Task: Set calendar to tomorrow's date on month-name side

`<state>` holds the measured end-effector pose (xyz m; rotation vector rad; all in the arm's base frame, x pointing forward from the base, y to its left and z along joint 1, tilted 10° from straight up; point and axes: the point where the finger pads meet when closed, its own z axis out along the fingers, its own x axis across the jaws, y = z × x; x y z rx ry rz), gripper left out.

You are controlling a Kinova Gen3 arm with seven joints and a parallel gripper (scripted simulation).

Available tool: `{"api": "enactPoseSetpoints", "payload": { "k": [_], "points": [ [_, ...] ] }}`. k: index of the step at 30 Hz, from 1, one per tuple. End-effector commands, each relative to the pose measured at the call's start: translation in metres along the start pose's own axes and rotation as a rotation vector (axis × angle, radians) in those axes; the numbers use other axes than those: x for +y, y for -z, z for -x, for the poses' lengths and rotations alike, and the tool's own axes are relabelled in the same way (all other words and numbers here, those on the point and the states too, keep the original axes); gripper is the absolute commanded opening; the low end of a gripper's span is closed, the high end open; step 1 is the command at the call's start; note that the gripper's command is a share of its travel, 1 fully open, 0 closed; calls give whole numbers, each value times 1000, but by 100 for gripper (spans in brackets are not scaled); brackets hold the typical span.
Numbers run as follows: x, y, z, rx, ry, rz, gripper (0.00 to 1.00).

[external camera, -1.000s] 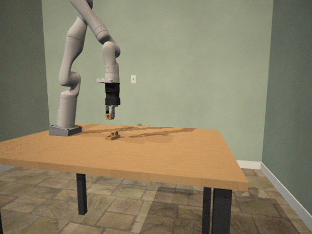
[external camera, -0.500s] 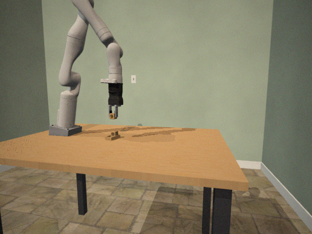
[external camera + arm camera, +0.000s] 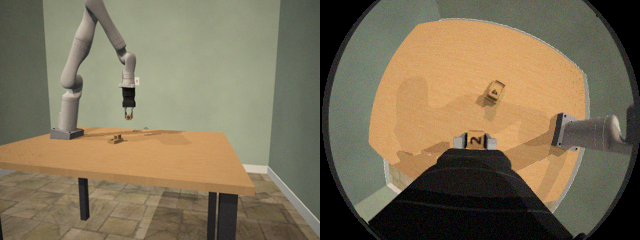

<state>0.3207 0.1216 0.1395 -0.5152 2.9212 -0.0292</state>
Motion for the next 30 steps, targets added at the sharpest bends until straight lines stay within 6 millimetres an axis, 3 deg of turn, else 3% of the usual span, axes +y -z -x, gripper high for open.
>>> {"api": "enactPoseSetpoints", "payload": {
  "k": [1, 17, 30],
  "points": [
    [9, -2, -1, 6, 26, 6, 57],
    [9, -5, -1, 6, 26, 6, 57],
    [10, -46, -1, 6, 26, 6, 57]
  ]
}}
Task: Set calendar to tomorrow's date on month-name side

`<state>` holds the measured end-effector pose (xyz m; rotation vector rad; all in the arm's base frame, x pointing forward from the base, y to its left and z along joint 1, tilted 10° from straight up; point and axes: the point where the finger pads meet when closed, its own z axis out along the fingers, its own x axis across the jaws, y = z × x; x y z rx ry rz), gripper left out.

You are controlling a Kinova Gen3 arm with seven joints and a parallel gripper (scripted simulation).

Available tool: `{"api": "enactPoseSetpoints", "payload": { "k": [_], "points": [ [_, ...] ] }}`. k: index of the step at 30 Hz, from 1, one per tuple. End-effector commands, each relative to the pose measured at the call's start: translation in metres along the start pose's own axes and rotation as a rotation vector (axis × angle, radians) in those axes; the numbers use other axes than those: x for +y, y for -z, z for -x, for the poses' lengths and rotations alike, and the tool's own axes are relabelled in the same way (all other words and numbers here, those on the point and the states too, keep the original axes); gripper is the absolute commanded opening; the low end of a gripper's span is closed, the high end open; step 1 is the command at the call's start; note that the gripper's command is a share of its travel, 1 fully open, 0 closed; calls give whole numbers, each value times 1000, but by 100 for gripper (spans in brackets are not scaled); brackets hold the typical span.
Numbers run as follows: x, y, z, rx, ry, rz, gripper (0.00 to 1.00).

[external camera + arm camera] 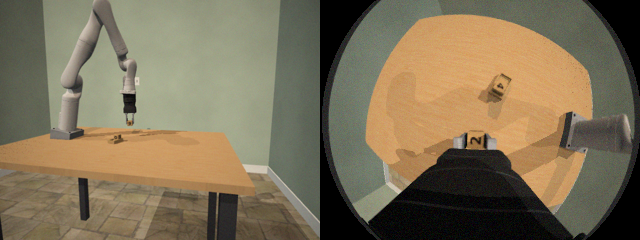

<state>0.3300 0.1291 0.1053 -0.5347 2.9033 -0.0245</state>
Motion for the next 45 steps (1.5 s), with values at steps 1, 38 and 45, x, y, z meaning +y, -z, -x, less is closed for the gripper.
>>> {"api": "enactPoseSetpoints", "payload": {
  "k": [1, 38, 45],
  "points": [
    [4, -16, -7, 21, 11, 4, 57],
    [5, -62, -7, 21, 11, 4, 57],
    [5, -62, -7, 21, 11, 4, 57]
  ]
}}
